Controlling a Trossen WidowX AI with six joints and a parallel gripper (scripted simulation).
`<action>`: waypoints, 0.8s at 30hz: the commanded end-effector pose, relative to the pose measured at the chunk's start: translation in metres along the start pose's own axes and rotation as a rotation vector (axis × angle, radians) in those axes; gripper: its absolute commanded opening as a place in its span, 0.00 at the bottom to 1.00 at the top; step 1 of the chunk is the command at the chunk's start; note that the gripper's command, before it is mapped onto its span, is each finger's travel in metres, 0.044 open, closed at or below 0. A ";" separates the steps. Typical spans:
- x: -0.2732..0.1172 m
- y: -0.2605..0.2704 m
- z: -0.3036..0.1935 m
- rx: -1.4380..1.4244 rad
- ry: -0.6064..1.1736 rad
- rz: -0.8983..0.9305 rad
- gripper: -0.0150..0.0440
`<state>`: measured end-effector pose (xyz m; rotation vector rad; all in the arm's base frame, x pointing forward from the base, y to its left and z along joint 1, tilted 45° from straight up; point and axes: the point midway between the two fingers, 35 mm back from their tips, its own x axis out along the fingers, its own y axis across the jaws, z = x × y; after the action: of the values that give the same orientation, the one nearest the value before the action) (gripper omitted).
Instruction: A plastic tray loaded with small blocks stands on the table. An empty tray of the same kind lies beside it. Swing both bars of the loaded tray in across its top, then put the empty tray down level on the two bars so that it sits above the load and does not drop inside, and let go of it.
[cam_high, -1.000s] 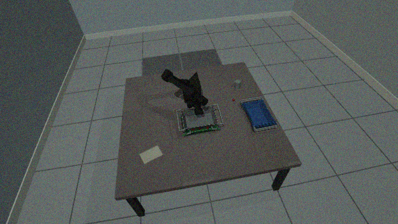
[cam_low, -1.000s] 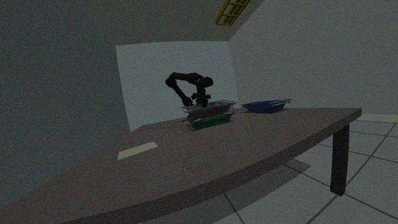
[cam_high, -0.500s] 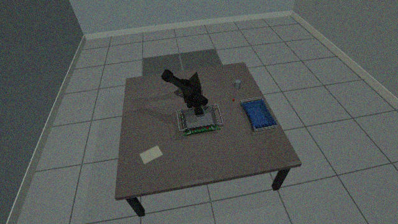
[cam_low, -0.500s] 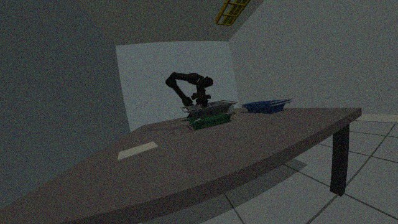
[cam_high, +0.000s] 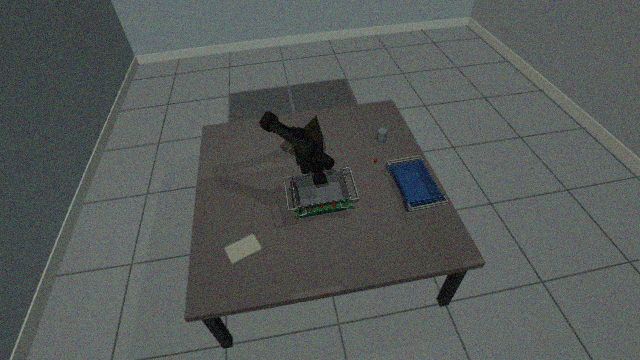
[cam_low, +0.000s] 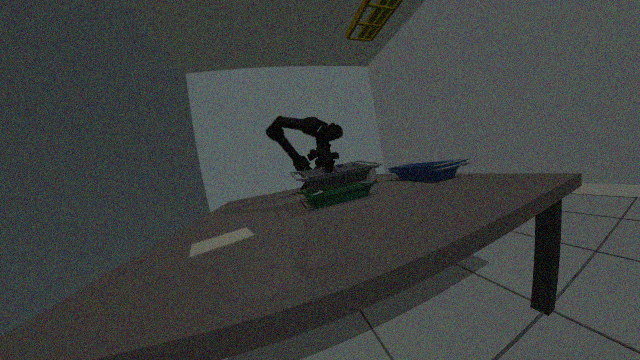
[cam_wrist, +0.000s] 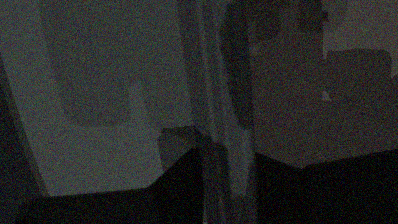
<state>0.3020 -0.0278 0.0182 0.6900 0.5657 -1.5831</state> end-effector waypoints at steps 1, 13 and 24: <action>0.008 -0.006 0.002 -0.009 0.001 -0.035 0.25; 0.001 -0.001 0.000 -0.001 0.000 -0.003 0.25; 0.016 -0.008 0.002 -0.009 0.001 -0.035 0.25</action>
<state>0.3008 -0.0315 0.0133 0.6935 0.5640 -1.5810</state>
